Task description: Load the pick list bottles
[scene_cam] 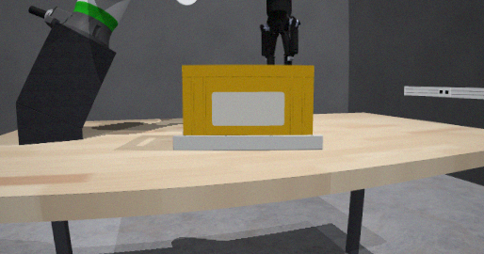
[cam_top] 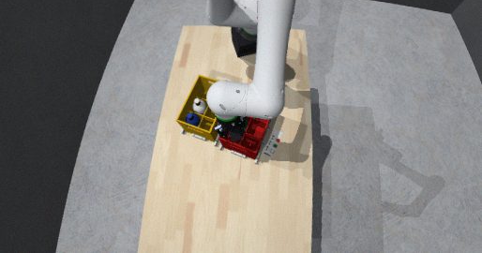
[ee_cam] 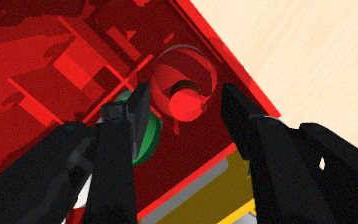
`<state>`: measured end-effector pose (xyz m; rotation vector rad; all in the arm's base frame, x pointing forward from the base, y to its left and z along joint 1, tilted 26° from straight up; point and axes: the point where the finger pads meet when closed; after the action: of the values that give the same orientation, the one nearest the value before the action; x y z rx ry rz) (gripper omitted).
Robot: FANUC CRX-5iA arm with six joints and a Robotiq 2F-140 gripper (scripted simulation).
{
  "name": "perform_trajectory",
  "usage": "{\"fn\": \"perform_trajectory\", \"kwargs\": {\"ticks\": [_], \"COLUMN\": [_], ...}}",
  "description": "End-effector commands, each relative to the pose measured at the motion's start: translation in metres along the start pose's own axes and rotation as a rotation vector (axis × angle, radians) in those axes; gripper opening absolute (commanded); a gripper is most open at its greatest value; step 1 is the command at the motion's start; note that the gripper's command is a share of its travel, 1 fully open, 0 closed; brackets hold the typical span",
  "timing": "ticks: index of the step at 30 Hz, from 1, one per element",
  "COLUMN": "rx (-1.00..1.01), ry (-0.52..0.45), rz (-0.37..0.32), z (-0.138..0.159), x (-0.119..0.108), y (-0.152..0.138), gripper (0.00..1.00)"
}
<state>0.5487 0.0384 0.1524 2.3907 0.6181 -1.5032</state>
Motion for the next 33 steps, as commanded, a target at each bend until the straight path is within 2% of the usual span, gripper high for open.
{"fn": "perform_trajectory", "kwargs": {"ticks": [1,24,31,33], "rx": [0.0,0.0,0.0,0.0], "ry": [0.002,0.002,0.002,0.002], "rz": [0.001,0.001,0.001,0.001], "z": [-0.001,-0.001,-0.001,0.003], "x": [-0.009,-0.066,-0.073,-0.076], "y": [0.0,0.0,0.0,-0.009], "gripper": [0.44,0.44,0.44,0.44]}}
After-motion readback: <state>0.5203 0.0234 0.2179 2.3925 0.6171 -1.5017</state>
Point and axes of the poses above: the point where the finger pads meet when closed, its own x axis out along the fingers, its own y axis across the jaws, z = x × y, and after that the axes turned 11 degrees about x, right-handed
